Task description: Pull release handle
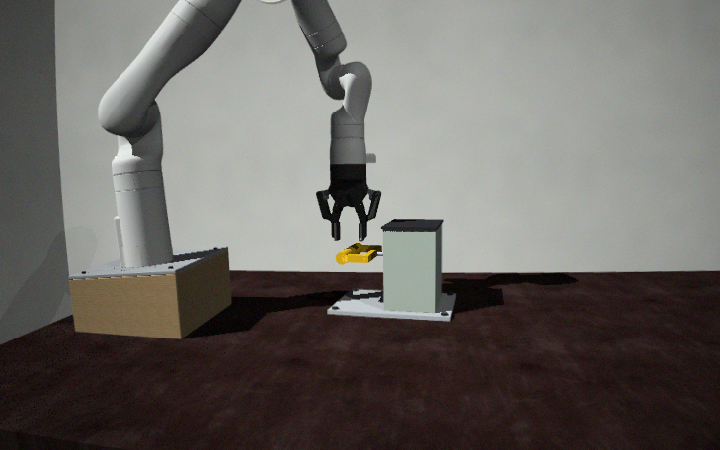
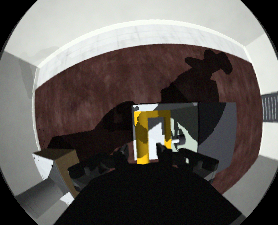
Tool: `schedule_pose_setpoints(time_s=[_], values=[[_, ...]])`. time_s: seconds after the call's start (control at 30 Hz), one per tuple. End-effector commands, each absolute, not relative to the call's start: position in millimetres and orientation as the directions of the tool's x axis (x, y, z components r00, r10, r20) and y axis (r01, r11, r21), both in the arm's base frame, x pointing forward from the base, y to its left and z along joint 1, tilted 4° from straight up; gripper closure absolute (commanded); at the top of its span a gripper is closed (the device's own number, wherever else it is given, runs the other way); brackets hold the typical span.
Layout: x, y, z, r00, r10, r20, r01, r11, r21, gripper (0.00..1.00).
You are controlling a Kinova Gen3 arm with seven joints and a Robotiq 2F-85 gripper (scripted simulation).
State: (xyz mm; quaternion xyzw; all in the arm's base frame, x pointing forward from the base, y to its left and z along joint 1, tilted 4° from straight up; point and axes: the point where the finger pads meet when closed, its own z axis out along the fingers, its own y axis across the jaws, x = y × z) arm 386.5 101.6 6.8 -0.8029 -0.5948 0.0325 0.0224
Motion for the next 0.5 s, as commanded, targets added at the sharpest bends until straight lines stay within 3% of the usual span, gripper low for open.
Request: schedule_pose_setpoints(time_s=[0.0, 0.47], values=[[387.1, 101.6, 5.3, 0.289, 0.957, -0.025, 0.954, -0.291, -0.071, 0.49], [389.9, 103.4, 5.6, 0.291, 0.957, -0.023, 0.954, -0.292, -0.068, 0.49]])
